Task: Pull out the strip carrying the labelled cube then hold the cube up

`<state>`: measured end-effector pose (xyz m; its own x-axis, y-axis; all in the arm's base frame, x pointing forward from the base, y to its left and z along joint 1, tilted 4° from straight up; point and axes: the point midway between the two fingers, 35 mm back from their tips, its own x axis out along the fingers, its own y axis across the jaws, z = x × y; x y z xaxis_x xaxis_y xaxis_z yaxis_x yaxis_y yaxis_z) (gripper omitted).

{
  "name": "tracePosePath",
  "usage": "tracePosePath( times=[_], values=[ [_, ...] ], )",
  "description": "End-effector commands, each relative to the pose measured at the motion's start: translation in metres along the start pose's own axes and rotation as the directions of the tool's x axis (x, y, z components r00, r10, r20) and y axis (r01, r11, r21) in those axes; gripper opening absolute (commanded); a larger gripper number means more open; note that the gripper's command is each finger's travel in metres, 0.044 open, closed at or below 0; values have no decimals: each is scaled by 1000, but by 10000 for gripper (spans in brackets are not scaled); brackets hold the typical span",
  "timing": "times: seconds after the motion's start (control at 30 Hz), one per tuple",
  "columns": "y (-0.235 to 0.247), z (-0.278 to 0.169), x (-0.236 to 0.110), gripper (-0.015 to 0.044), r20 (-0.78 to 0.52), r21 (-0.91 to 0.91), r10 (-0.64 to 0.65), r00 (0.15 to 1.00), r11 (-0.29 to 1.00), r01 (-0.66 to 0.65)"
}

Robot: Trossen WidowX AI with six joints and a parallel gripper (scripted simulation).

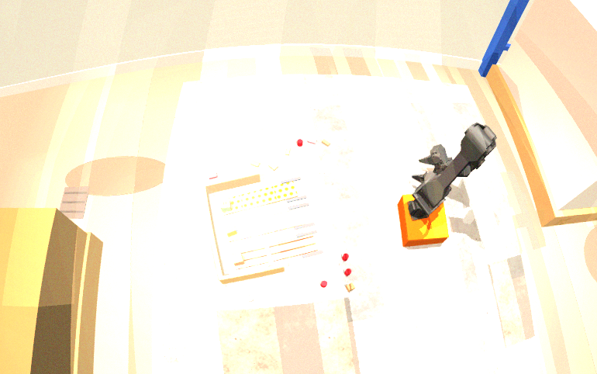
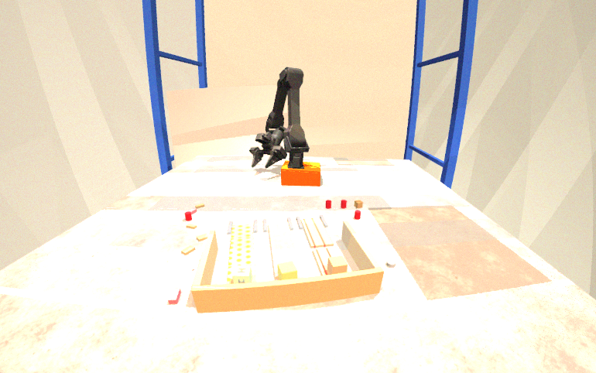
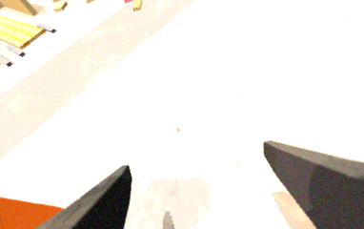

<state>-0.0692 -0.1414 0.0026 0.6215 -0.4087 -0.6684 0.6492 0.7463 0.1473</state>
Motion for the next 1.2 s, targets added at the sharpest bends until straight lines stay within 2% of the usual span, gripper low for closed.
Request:
tracePosePath(
  times=[0.0, 0.13, 0.33, 0.43, 0.7, 0.93, 1.17],
  values=[
    [0, 1, -1, 400, 0, 0, 0, 1000, 1000, 0],
    [3, 18, -14, 400, 0, 0, 0, 1000, 1000, 0],
    [3, 20, -16, 400, 0, 0, 0, 1000, 1000, 0],
    [3, 20, -6, 400, -39, -15, 39, 998, 999, -40],
    [6, 47, 33, 400, -242, -101, 145, 959, 980, -173],
    [15, 80, 68, 400, -379, -200, 120, 918, 958, -208],
    [42, 121, 103, 400, -419, -315, 55, 906, 927, -202]
  ],
)
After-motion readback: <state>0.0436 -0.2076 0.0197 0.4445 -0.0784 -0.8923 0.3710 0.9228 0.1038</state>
